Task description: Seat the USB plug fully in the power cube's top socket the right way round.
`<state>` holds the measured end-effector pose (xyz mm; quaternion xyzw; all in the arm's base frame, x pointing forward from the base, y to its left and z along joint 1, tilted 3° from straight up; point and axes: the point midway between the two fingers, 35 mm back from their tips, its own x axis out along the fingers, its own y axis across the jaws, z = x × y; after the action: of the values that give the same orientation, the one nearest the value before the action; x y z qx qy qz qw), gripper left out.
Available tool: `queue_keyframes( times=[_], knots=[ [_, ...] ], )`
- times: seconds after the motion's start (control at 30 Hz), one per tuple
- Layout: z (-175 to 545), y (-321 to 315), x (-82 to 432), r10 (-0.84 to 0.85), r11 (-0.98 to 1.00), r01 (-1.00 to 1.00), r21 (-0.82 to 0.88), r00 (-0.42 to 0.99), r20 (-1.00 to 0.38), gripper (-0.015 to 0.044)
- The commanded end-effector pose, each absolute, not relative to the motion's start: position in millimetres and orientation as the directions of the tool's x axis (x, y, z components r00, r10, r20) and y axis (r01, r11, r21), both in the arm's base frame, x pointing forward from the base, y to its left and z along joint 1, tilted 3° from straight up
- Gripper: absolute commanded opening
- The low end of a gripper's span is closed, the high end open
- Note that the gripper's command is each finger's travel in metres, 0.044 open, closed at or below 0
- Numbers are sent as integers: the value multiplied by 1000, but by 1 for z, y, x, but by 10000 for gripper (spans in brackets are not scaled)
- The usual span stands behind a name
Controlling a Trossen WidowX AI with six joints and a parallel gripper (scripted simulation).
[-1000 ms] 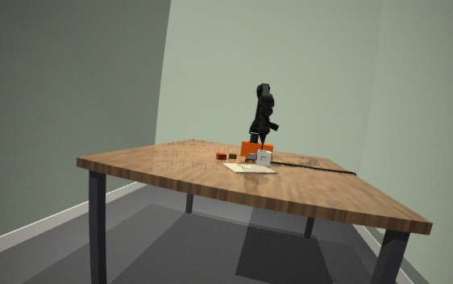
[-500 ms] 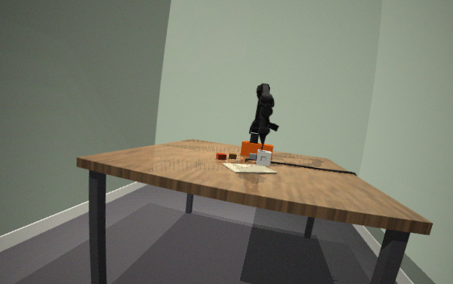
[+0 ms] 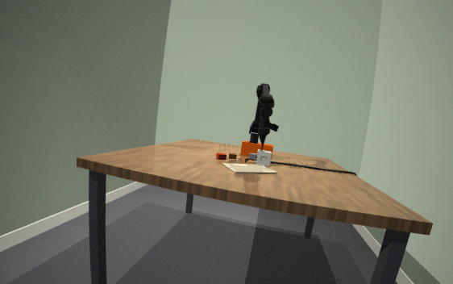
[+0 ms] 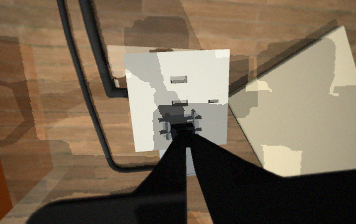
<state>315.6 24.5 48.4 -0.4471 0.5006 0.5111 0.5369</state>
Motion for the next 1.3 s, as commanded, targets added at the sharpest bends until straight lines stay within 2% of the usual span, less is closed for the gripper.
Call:
queue_keyframes(
  times=[0.0,1.27],
  knots=[
    [48,25,316,103,73,-997,29,-22,-994,0],
    [43,25,316,103,73,-997,29,-22,-994,0]
  ],
)
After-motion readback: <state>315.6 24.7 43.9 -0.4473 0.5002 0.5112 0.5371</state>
